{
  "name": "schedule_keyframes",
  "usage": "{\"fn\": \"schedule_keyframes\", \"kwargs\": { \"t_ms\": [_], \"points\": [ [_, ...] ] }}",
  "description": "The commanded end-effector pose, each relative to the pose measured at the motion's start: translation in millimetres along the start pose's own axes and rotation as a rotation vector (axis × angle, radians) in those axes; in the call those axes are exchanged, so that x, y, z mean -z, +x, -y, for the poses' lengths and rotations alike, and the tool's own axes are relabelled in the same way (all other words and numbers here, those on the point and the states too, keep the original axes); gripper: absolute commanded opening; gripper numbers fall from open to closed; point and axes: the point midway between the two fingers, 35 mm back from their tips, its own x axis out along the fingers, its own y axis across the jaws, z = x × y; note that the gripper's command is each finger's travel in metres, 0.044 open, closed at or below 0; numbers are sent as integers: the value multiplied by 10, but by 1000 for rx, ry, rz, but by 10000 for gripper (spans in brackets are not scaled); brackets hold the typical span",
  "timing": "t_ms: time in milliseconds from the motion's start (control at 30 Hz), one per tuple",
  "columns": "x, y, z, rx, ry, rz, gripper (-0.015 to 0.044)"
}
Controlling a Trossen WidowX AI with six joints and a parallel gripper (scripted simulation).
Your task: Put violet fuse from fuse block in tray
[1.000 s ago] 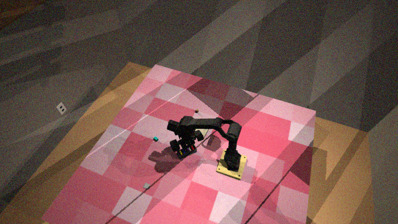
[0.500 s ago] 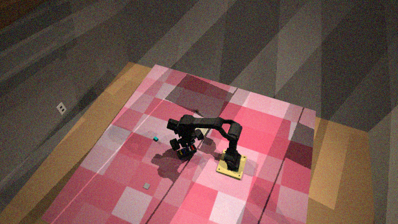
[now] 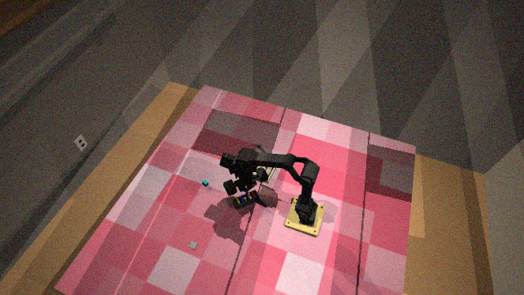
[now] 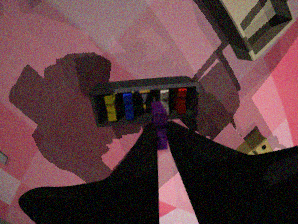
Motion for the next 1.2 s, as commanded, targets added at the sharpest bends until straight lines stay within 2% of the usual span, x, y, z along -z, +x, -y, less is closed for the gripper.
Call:
{"fn": "schedule_keyframes", "kwargs": {
  "t_ms": [0,800,1000,1167],
  "points": [
    [-163,-20,82,-4,2,3,0],
    [-1064,-33,1054,8,1,12,0],
    [-1209,-35,1335,9,1,14,0],
    [-1213,-33,1344,9,1,14,0]
  ]
}}
